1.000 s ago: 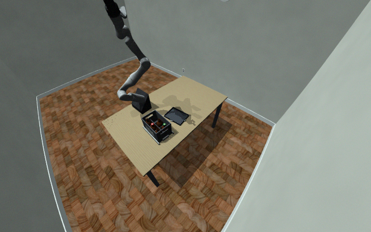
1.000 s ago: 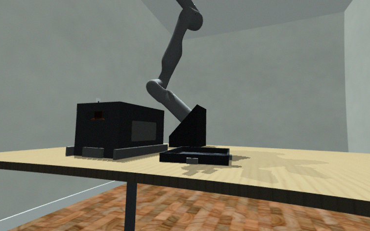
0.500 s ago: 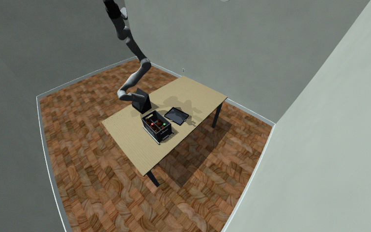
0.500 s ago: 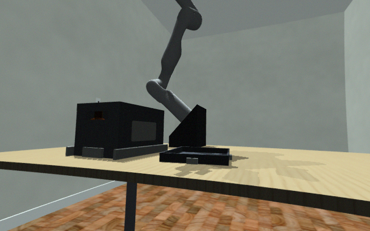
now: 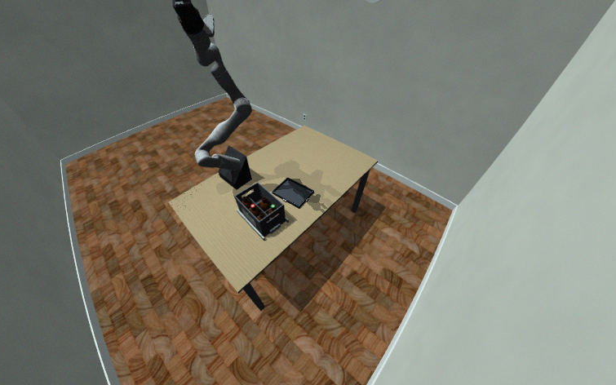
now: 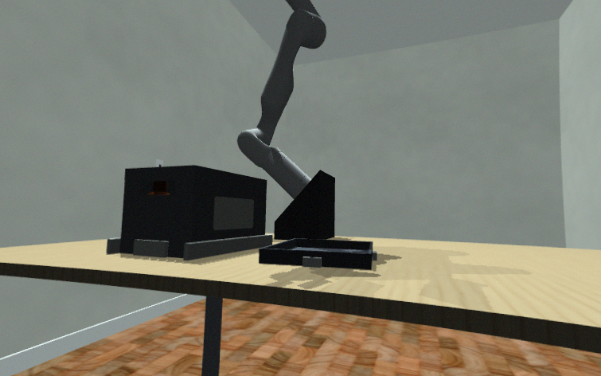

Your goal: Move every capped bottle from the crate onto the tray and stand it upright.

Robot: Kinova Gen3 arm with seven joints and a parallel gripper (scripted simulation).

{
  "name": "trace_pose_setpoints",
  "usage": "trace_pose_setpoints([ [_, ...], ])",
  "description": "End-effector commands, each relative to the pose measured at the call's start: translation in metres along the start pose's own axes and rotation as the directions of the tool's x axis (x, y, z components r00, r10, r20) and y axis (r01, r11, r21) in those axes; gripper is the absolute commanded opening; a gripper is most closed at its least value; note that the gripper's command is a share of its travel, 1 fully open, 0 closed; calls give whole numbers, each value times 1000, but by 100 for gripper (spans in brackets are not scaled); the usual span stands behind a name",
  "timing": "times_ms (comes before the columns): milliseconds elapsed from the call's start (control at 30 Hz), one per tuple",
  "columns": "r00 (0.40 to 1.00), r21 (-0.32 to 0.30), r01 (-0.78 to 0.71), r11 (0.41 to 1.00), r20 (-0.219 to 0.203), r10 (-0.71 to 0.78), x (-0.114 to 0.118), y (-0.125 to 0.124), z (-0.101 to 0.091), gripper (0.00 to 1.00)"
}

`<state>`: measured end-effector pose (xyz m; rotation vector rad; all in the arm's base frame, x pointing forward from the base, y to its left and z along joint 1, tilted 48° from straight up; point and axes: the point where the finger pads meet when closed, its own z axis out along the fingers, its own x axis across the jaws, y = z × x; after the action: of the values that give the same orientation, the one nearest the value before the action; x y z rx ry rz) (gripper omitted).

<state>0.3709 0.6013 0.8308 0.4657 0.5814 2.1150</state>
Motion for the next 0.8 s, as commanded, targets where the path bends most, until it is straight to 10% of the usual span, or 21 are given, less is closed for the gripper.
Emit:
trace_pose_setpoints([
  [0, 1000, -1, 2, 1000, 5, -2, -11, -3, 4, 100],
  [767, 1000, -1, 13, 1000, 24, -13, -69, -20, 25, 100],
])
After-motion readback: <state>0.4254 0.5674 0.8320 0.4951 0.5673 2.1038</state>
